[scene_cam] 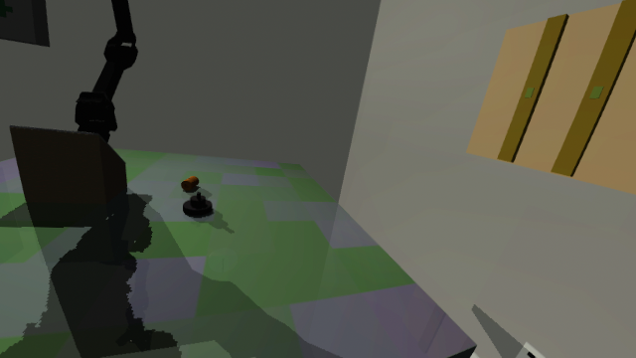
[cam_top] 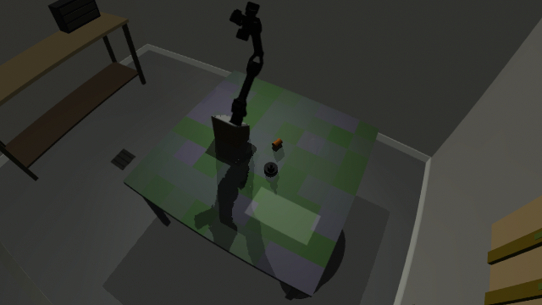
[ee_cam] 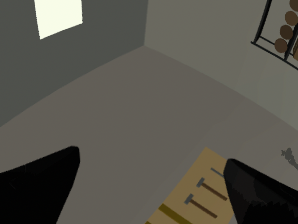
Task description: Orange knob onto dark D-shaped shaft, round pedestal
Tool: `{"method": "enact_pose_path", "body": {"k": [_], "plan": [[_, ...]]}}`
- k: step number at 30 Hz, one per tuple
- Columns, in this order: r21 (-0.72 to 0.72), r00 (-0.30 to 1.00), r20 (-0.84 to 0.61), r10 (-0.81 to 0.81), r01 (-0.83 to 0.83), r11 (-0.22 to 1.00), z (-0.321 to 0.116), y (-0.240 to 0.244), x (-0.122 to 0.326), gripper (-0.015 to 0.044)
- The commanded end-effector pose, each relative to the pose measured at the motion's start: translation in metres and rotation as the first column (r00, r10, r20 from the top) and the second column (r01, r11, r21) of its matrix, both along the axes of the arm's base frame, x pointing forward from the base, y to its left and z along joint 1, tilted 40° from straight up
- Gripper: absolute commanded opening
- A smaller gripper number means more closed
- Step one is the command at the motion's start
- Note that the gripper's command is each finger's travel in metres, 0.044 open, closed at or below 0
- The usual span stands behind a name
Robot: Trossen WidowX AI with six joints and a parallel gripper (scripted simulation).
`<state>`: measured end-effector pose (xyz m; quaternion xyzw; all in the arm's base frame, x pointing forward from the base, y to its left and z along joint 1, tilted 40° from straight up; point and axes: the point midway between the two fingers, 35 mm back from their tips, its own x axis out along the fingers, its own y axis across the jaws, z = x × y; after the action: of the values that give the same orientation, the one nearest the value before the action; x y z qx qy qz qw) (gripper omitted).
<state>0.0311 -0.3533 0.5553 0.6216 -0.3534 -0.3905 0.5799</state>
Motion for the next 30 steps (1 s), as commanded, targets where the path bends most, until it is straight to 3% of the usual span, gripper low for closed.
{"method": "enact_pose_path", "body": {"k": [1, 8, 15, 30], "plan": [[0.007, 1.0, 0.002, 0.009, -0.009, 1.0, -0.002, -0.001, 0.003, 0.0426], [0.217, 0.956, 0.086, 0.282, -0.294, 0.931, -0.076, -0.016, 0.101, 0.044], [0.392, 0.871, 0.16, 0.465, -0.488, 0.78, -0.147, -0.001, 0.185, 0.044], [0.693, 0.654, 0.289, 0.699, -0.647, 0.318, -0.301, 0.116, 0.312, 0.044]]}}
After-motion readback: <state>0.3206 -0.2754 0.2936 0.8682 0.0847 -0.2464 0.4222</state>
